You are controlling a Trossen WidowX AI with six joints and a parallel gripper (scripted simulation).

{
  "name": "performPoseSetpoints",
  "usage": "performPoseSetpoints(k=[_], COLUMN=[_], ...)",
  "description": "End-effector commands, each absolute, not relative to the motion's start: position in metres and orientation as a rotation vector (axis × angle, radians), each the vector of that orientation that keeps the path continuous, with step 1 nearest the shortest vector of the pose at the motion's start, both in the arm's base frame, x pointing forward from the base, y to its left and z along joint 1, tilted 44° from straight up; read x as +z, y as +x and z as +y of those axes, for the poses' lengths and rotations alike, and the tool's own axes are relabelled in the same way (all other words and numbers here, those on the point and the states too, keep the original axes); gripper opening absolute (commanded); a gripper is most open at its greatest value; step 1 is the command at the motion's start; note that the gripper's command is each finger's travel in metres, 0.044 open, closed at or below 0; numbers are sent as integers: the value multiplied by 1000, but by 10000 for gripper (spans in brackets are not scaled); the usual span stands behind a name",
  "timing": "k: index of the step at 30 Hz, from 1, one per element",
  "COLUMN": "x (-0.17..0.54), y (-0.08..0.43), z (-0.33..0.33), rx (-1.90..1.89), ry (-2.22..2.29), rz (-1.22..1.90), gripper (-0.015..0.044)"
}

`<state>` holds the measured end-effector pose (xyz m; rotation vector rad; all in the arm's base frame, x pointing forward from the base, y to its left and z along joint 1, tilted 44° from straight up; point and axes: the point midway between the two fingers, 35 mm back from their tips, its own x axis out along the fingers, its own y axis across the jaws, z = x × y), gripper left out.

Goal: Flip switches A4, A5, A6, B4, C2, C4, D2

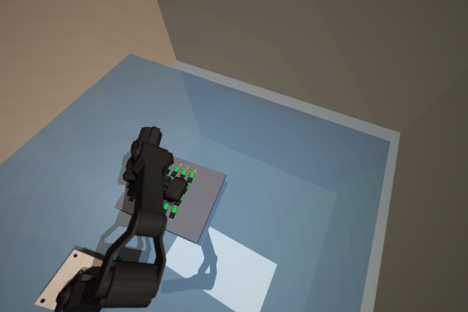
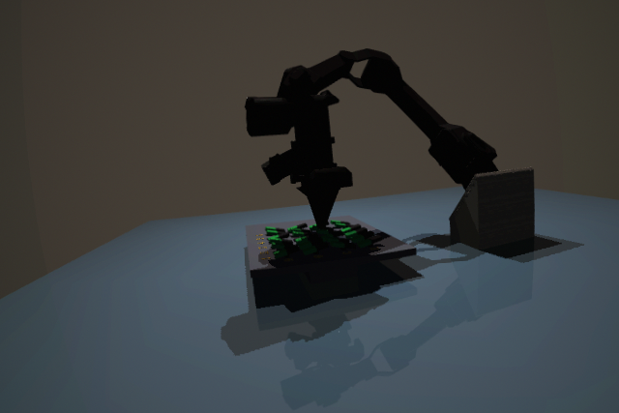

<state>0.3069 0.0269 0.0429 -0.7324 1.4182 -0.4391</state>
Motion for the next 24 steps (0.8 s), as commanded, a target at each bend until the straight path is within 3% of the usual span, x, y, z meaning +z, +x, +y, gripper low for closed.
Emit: performPoseSetpoints(k=[1, 24], x=[42, 40], y=[307, 307], z=[26, 24], rx=[-440, -440], ry=[-739, -740], rz=[1418, 1418], gripper=[0, 0])
